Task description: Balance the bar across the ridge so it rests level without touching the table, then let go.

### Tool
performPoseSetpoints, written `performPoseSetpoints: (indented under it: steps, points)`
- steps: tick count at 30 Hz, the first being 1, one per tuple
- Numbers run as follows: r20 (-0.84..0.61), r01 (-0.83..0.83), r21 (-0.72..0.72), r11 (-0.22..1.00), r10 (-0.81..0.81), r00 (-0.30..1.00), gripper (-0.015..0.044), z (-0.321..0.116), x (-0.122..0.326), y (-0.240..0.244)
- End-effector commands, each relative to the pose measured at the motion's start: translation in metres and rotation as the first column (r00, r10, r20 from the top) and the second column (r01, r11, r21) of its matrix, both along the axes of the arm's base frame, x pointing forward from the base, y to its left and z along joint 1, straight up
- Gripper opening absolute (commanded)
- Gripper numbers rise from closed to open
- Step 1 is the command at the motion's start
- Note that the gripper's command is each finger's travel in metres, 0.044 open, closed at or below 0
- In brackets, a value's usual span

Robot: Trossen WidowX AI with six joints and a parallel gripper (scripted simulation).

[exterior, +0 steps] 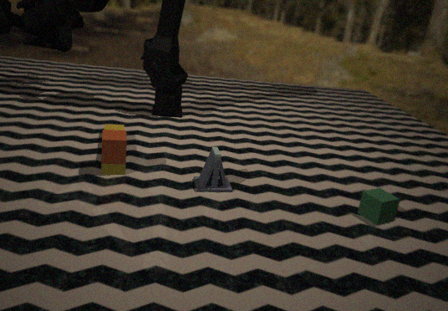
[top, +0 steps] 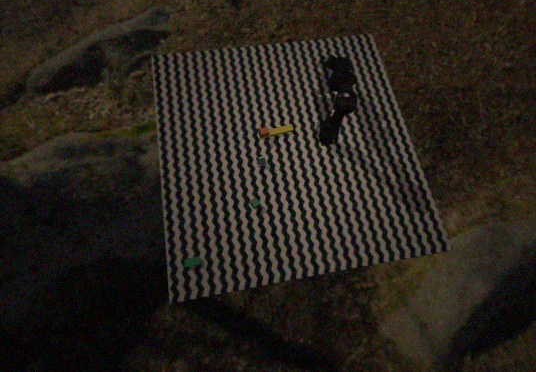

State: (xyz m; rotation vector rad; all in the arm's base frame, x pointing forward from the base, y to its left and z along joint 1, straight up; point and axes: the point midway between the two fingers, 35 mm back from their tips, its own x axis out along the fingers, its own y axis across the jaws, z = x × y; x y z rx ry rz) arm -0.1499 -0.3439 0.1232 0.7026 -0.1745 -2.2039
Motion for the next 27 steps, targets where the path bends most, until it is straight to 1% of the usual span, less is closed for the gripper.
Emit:
performPoseSetpoints:
  steps: [1, 14, 27]
  points:
    - [0.067, -0.032, -0.005, 0.999, 0.032, 0.997, 0.0315, -0.002, 0.019, -0.009]
    - [0.310, -0.115, 0.005, 0.993, 0.108, 0.945, 0.0315, -0.009, 0.095, -0.027]
    - [0.519, -0.171, 0.056, 0.984, 0.117, 0.847, 0.0315, -0.014, 0.172, -0.025]
